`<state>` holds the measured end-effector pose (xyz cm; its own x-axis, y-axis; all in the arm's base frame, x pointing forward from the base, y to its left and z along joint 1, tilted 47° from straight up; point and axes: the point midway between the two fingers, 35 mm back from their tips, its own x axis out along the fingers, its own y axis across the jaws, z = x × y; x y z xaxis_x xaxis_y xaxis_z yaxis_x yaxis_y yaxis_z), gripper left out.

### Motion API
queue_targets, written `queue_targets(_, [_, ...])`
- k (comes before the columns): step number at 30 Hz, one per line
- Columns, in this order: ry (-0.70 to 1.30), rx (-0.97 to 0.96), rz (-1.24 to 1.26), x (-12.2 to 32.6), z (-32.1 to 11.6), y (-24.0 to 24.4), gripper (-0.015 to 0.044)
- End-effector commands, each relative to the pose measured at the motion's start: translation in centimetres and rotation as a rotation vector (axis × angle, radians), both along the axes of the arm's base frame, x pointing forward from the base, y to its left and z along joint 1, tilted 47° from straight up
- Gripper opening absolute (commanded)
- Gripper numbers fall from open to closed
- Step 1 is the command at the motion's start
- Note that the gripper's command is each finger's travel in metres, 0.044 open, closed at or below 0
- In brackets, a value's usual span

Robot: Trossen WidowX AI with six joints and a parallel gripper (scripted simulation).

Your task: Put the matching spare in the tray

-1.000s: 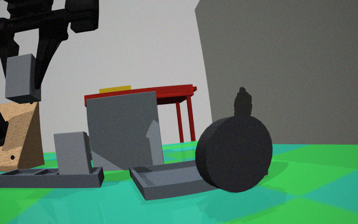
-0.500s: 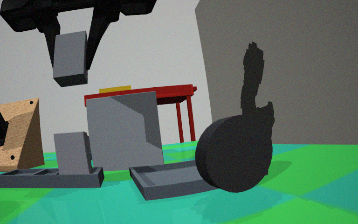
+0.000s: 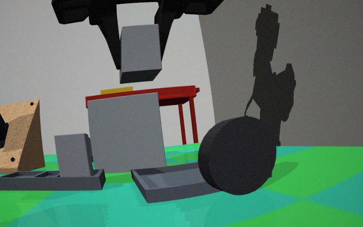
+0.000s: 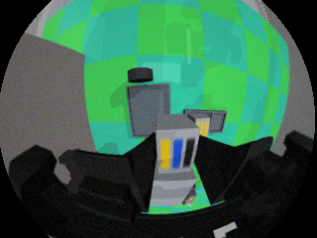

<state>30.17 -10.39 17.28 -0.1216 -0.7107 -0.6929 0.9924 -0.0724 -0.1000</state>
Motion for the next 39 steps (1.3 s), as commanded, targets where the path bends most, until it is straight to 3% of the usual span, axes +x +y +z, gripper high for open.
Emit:
queue_targets(1, [-0.005, -0.007, 0.003, 1.5, -0.1, -0.5, 0.0])
queue_targets(7, [-0.007, -0.009, 0.003, 3.4, -0.5, -1.2, 0.0])
queue_targets(39, [-0.008, -0.007, 0.003, 3.3, -2.1, -2.9, 0.0])
